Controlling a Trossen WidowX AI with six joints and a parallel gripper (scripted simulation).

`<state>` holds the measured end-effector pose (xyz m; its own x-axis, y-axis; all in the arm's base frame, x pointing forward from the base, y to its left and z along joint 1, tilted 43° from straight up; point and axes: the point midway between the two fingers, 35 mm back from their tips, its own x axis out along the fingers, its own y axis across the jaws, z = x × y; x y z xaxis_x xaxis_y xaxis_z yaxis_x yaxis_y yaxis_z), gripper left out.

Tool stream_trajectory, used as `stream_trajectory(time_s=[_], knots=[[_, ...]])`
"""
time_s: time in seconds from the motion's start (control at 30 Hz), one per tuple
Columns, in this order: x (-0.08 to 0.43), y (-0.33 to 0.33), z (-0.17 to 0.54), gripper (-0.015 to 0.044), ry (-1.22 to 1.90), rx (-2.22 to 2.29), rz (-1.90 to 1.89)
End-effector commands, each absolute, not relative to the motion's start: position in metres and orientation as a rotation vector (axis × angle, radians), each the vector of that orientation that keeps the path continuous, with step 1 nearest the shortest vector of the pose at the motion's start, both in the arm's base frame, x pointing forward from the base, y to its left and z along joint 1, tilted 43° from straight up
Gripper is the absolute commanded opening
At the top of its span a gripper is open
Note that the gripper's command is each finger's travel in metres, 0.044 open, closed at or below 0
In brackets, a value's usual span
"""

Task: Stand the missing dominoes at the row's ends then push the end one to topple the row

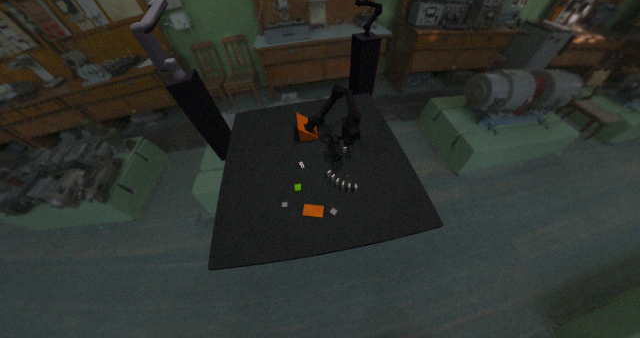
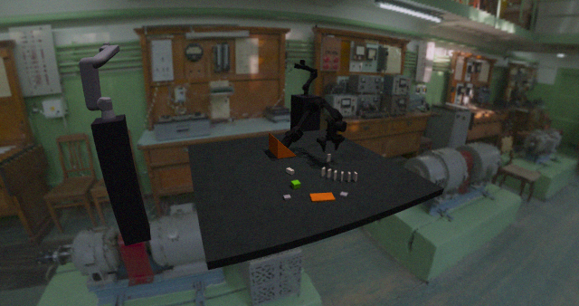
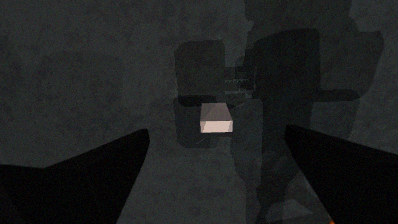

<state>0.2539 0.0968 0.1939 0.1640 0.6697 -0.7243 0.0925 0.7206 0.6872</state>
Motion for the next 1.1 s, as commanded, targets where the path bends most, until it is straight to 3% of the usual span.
stream_trajectory(time_s=[0.0,0.57,0.97,1.07], knots=[[0.253,0.116,0.172,0.0440,1.381,0.700,0.461],[0.256,0.129,0.158,0.0440,1.381,0.702,0.462],[0.256,0.129,0.158,0.0125,1.381,0.702,0.462],[0.256,0.129,0.158,0.0107,1.381,0.702,0.462]])
